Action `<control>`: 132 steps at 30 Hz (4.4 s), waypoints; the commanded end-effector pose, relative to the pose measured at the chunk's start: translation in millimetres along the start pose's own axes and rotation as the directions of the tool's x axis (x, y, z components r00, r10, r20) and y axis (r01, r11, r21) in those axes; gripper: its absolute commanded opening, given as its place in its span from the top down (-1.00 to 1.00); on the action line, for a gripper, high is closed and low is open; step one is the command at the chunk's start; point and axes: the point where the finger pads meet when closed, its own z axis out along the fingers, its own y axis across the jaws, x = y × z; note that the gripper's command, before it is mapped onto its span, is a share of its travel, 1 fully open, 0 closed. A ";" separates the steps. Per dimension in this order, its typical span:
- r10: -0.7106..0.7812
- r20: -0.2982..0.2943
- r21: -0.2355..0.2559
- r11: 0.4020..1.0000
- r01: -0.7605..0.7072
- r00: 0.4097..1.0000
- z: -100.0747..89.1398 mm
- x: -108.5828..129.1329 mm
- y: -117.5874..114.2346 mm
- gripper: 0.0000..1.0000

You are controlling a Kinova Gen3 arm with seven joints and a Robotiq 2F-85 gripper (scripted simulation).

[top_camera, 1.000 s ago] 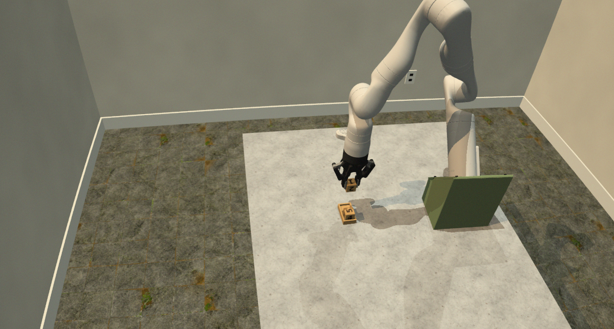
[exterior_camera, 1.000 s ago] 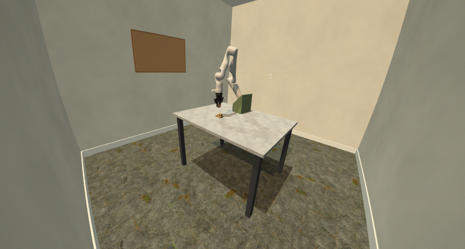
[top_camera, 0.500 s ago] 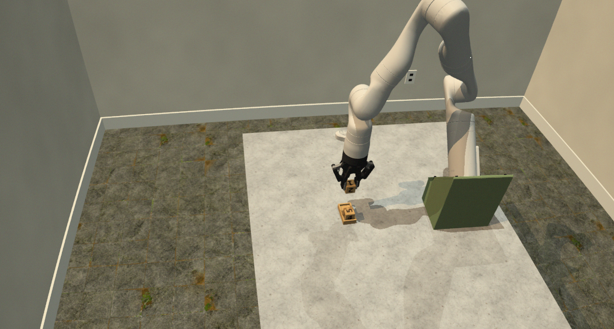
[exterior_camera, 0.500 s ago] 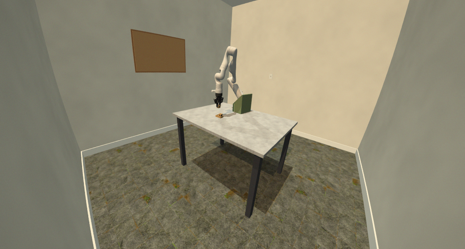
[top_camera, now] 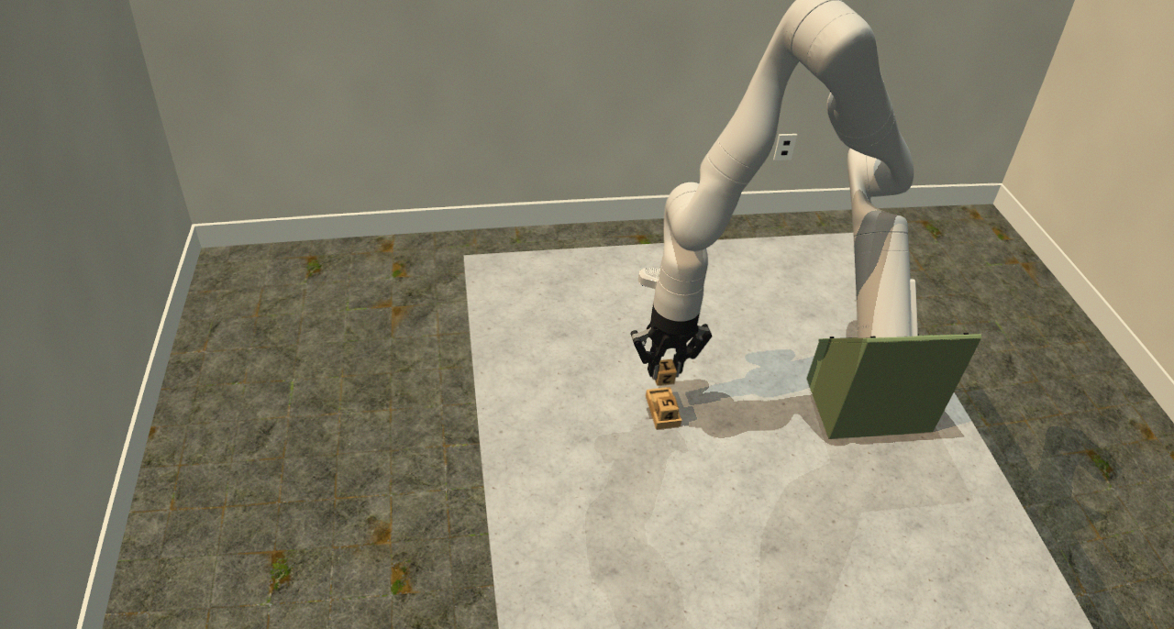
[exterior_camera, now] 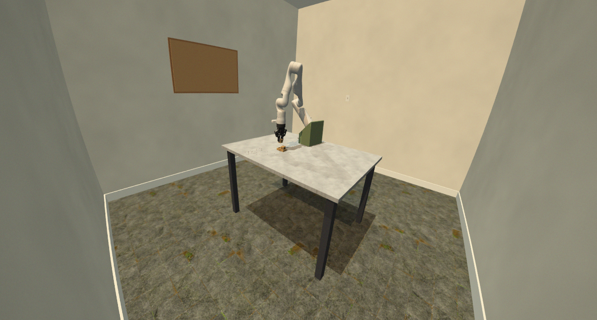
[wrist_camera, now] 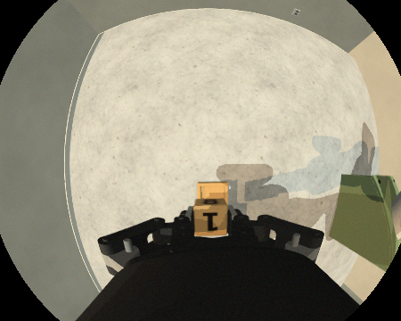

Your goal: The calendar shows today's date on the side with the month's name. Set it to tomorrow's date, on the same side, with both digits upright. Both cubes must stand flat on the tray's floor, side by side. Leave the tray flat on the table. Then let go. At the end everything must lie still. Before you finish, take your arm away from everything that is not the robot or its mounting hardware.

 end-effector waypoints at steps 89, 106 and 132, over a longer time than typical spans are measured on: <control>0.006 -0.005 -0.014 1.000 -0.006 1.000 44.9 3.8 3.7 0.43; 0.006 -0.005 -0.014 1.000 -0.006 1.000 48.8 3.8 3.7 0.43; 0.006 -0.005 -0.014 1.000 -0.006 1.000 49.3 3.8 3.7 0.43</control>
